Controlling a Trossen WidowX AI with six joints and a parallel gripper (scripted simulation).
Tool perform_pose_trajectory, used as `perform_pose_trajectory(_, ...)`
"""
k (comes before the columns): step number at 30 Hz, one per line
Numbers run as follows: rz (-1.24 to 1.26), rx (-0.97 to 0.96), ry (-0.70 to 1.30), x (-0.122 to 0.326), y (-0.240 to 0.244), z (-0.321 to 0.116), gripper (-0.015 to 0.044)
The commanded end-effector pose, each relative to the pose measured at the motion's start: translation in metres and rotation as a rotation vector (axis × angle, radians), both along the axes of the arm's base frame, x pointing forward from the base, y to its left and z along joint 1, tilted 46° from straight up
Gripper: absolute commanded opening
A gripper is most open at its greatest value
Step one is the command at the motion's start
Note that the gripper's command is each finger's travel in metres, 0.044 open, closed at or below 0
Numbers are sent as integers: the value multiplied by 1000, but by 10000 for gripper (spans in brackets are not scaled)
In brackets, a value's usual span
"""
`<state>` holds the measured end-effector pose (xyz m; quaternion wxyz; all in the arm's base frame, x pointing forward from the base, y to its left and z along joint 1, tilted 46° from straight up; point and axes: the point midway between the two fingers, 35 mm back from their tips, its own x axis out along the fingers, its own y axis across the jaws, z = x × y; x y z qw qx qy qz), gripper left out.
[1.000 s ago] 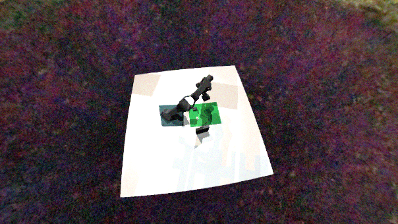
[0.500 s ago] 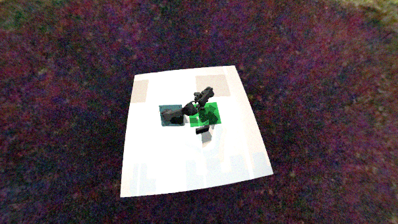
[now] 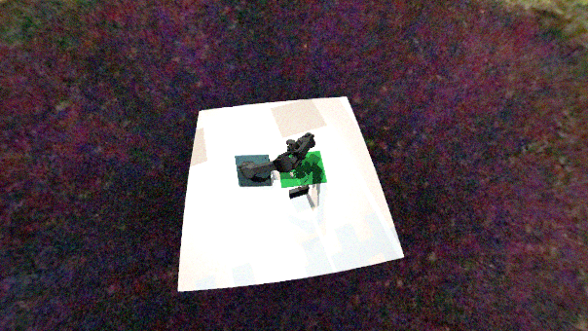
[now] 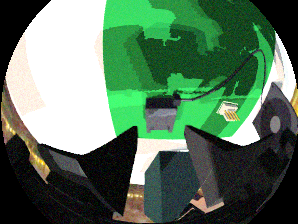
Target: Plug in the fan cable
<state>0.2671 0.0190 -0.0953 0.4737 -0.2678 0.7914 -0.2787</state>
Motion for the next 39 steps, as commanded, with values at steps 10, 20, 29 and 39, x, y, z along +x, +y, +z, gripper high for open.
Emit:
perform_pose_trajectory(10, 5, -5, 6, -1, -17, -15, 210)
perform_pose_trajectory(20, -2, -3, 3, -1, -21, -20, 184)
perform_pose_trajectory(29, -2, -3, 3, -1, -21, -20, 65)
perform_pose_trajectory(39, 0, -2, 3, 0, -11, -10, 0)
